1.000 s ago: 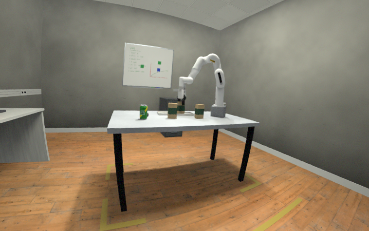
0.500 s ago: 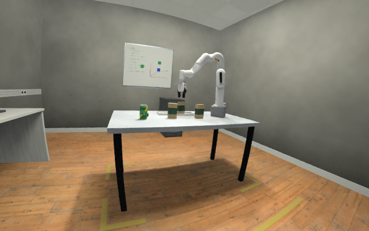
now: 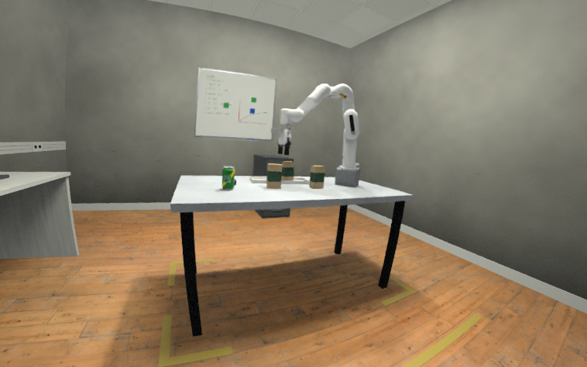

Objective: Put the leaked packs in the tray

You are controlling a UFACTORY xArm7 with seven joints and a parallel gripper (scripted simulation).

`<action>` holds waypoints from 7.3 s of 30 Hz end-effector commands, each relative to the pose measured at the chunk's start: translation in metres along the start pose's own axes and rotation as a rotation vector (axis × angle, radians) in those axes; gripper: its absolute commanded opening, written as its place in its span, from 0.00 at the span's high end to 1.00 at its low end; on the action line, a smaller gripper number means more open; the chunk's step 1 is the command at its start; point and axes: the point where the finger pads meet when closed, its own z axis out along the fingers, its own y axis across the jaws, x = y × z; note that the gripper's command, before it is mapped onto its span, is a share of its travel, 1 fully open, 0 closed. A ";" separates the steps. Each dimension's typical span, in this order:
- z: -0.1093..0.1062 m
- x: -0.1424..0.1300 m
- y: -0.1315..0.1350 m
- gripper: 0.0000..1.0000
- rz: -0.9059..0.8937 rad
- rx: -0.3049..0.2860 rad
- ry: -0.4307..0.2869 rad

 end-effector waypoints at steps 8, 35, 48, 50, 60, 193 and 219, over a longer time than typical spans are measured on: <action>0.004 0.081 -0.070 0.14 0.154 -0.015 -0.015; 0.038 0.120 -0.122 0.14 0.257 -0.016 -0.007; 0.044 0.120 -0.122 0.14 0.257 -0.016 -0.007; 0.044 0.120 -0.122 0.14 0.257 -0.016 -0.007; 0.044 0.122 -0.122 0.14 0.257 -0.016 -0.007; 0.051 0.122 -0.122 0.74 0.257 -0.016 -0.007; 0.040 0.122 -0.122 0.74 0.257 -0.016 -0.007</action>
